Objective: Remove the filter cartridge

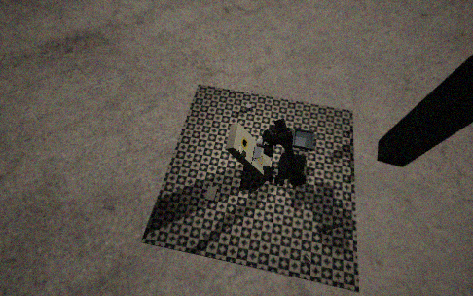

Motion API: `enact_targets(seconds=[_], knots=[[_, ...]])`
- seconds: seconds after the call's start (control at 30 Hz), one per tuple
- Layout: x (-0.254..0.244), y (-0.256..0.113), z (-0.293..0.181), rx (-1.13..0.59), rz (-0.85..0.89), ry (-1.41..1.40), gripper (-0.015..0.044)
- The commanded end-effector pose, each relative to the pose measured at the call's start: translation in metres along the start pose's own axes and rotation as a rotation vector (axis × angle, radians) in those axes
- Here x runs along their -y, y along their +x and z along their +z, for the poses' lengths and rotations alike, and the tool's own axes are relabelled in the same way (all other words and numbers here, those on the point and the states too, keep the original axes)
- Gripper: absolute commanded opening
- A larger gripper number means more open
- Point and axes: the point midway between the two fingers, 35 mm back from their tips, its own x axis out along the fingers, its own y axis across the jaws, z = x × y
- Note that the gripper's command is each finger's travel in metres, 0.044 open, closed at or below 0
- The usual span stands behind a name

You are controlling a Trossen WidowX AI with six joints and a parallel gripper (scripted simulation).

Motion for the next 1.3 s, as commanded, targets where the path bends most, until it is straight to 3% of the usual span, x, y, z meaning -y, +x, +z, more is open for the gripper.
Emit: enact_targets(seconds=[0.0,0.63,1.27], knots=[[0.009,-0.002,0.001,-0.006,0.000,-0.001,0.0000],[0.076,0.017,0.002,-0.051,0.059,0.003,0.0000],[0.203,0.008,-0.081,-0.163,-0.368,0.672,0.0000]])
